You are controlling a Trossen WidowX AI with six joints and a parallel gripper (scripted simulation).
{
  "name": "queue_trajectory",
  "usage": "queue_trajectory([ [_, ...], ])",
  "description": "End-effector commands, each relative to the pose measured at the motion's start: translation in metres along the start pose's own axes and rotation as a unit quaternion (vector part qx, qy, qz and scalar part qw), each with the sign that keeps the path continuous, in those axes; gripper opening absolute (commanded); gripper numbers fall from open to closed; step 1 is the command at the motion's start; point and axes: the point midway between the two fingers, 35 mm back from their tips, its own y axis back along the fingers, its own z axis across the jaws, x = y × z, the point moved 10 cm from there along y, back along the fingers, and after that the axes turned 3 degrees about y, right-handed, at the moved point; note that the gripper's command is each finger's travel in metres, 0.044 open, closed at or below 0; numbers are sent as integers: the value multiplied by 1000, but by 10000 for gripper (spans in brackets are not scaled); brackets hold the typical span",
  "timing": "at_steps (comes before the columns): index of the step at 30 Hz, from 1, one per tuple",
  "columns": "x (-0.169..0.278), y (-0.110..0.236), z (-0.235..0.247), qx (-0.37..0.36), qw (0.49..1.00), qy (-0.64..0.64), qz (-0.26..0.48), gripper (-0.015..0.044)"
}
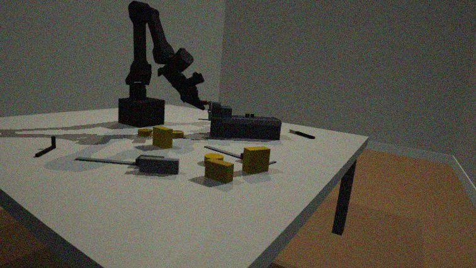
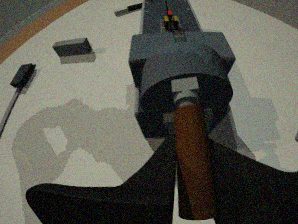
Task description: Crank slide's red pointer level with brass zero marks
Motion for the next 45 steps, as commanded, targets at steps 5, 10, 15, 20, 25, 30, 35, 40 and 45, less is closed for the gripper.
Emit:
queue_trajectory([
  [5, 0, 0, 0, 0, 1000, 0, 0, 0],
  [10, 0, 0, 0, 0, 1000, 0, 0, 79],
  [15, 0, 0, 0, 0, 1000, 0, 0, 210],
  [20, 0, 0, 0, 0, 1000, 0, 0, 341],
  [25, 0, 0, 0, 0, 1000, 0, 0, 440],
  [30, -13, 11, -2, 0, 1000, 0, 0, 440],
  [35, -27, 25, -2, 0, 1000, 0, 0, 440],
  [40, -36, 36, -2, 0, 1000, 0, 0, 440],
  [45, -53, 50, -4, -2, 1000, 0, 0, 440],
])
